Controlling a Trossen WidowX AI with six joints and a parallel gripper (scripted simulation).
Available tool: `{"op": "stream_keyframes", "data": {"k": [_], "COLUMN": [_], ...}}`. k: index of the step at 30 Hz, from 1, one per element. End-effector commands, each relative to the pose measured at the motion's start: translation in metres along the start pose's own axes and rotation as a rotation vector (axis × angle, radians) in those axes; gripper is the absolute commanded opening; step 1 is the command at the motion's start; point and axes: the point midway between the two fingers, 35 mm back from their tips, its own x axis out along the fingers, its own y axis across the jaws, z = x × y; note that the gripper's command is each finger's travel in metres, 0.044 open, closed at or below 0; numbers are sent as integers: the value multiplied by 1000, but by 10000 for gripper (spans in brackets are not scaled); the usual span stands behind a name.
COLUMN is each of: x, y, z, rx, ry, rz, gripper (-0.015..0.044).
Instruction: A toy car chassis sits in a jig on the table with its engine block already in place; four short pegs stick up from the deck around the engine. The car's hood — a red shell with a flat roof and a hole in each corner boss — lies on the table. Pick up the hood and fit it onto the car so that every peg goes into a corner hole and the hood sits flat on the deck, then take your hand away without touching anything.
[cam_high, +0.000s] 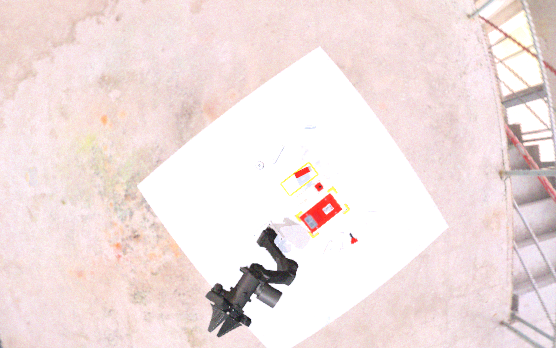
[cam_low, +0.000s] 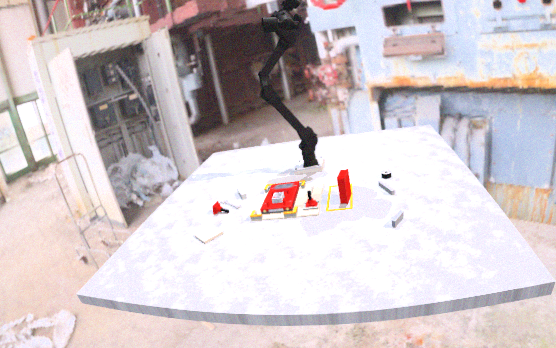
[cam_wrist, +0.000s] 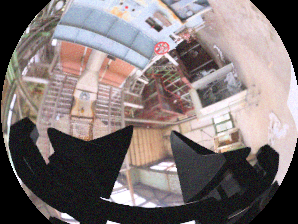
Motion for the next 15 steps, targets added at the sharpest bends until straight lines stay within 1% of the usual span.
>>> {"op": "stream_keyframes", "data": {"k": [1,8,9,15], "x": [0,-9,-11,-31], "y": [1,44,50,91], "z": [1,35,40,68], "rx": [1,43,49,115], "ry": [-2,-89,-102,-162], "rz": [4,150,174,329], "gripper": [193,9,0,0]}}
